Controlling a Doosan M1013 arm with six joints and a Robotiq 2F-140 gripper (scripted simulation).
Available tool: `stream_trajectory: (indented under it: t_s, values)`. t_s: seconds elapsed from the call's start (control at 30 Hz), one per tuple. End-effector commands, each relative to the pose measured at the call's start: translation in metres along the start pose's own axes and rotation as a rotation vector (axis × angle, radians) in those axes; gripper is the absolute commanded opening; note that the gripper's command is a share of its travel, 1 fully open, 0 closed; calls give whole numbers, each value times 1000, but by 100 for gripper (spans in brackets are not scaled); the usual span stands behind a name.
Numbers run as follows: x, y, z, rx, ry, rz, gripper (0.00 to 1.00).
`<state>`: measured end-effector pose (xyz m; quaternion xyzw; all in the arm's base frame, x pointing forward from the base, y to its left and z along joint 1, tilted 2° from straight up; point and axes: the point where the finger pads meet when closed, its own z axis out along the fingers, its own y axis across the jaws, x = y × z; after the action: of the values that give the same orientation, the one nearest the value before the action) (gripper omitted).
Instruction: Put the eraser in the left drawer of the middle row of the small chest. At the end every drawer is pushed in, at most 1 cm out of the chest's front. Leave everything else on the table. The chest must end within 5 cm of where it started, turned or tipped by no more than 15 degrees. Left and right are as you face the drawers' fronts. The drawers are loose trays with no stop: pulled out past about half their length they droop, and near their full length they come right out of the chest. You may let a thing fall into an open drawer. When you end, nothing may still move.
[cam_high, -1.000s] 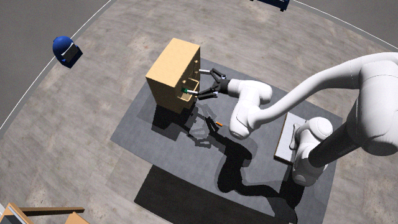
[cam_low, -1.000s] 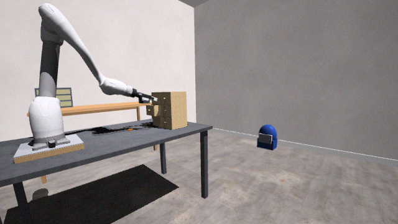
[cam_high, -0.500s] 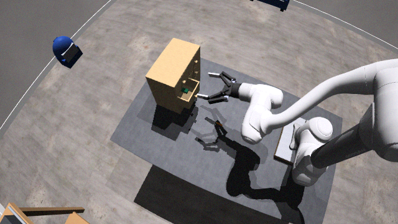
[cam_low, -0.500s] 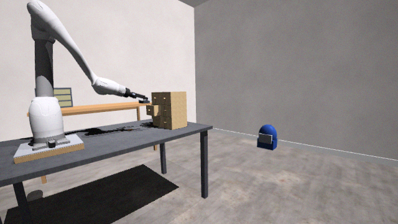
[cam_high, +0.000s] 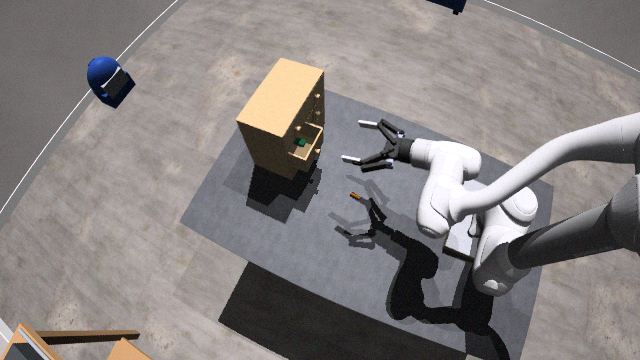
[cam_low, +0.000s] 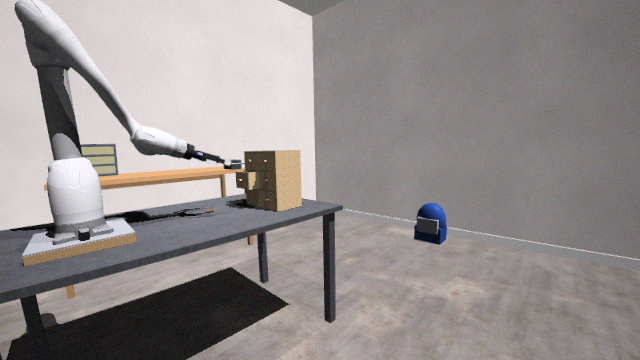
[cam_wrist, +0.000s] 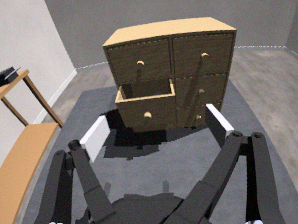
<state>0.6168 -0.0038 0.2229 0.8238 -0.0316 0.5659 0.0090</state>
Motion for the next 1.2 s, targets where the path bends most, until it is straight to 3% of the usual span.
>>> stream_trajectory:
  t_s: [0.0,0.33,1.17]
  values:
    - [-3,0,-12,0,0,0,100]
    - [-9,0,-31,0,0,0,100]
    - [-8,0,-33,0,-35,0,100]
